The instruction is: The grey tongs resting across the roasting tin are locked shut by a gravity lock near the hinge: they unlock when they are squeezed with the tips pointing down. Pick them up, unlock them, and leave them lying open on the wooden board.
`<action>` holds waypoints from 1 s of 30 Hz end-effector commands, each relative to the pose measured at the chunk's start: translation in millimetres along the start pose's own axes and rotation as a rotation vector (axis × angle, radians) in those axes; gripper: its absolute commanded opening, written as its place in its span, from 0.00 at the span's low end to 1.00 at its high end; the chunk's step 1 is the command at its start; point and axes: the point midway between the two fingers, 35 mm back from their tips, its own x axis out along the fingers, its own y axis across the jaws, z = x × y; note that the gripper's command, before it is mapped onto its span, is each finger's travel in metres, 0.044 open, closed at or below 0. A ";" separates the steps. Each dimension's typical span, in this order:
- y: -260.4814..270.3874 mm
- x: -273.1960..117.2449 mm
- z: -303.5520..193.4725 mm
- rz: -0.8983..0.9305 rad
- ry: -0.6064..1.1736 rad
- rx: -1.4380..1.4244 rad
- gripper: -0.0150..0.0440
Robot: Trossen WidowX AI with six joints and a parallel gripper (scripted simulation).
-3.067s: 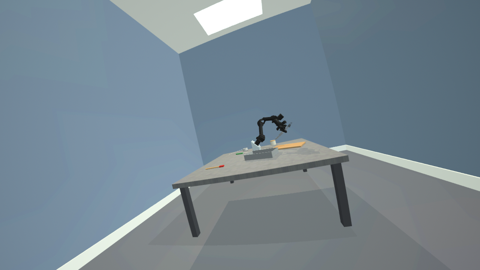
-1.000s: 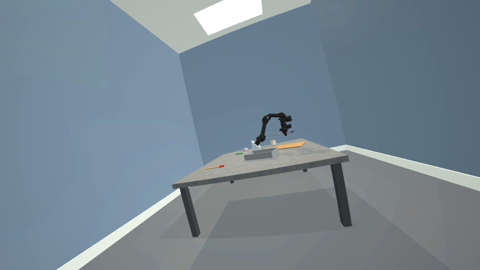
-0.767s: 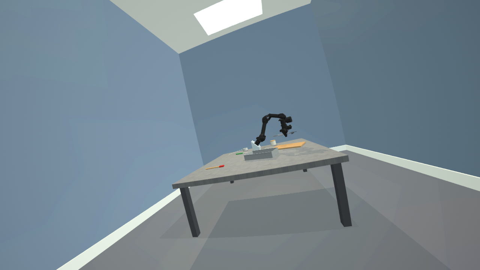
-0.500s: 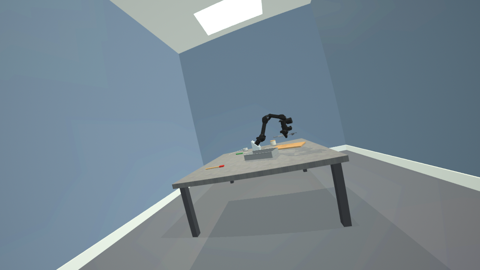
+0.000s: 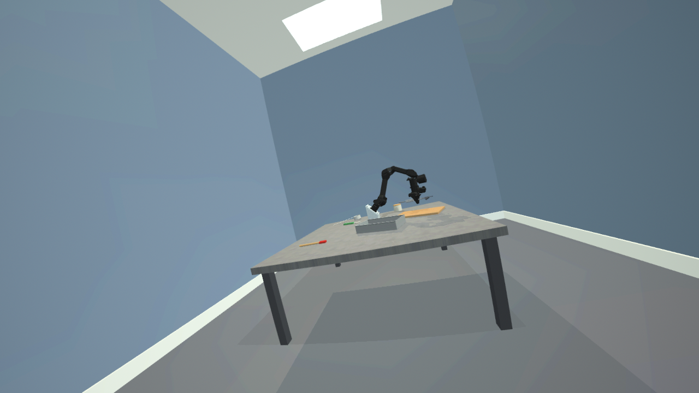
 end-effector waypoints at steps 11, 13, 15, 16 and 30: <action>2.0 24.5 -4.3 0.001 0.004 0.010 0.00; 2.6 27.7 -4.8 0.002 0.003 0.011 0.00; 3.2 30.9 -5.2 0.002 0.002 0.011 0.00; 3.6 32.5 -5.5 0.003 0.001 0.012 0.00; 5.9 37.1 -4.6 0.007 -0.007 0.006 0.18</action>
